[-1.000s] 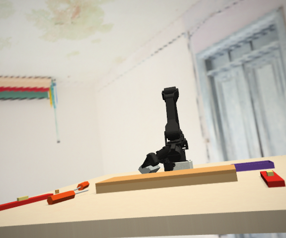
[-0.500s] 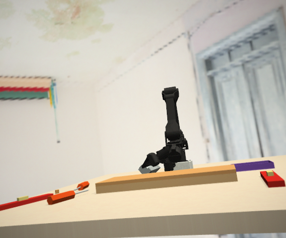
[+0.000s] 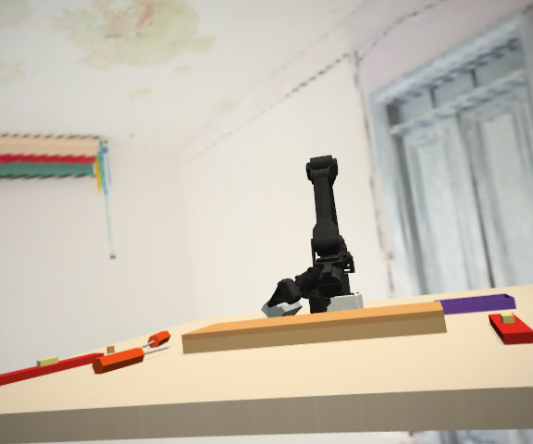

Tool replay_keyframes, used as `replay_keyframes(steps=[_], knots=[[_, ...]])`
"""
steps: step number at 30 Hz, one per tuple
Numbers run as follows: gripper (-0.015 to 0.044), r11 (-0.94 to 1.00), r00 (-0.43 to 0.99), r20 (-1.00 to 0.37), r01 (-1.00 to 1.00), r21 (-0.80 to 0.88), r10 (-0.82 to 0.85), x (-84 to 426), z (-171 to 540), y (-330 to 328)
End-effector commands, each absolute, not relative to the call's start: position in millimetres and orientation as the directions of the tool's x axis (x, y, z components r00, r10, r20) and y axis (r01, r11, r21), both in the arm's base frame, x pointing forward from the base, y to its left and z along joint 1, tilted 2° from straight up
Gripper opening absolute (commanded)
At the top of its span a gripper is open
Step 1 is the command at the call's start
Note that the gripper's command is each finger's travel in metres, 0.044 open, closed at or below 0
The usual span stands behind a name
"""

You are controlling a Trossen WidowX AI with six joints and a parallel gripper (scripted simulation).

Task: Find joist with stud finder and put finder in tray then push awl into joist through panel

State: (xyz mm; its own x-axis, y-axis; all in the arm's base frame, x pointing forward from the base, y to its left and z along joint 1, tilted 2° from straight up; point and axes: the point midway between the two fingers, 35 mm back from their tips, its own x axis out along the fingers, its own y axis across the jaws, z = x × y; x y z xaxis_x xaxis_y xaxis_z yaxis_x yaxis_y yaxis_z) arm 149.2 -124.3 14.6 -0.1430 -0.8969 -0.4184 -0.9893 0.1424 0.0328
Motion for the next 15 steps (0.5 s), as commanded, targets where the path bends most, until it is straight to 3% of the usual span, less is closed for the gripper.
replay_keyframes(steps=[1,15], knots=[[0.0378,0.144,-0.145,-0.434,-0.989,0.034,-0.889,150.5,11.6,-121.2],[0.0378,0.144,-0.145,-0.434,-0.989,0.034,-0.889,151.1,11.2,-120.2]])
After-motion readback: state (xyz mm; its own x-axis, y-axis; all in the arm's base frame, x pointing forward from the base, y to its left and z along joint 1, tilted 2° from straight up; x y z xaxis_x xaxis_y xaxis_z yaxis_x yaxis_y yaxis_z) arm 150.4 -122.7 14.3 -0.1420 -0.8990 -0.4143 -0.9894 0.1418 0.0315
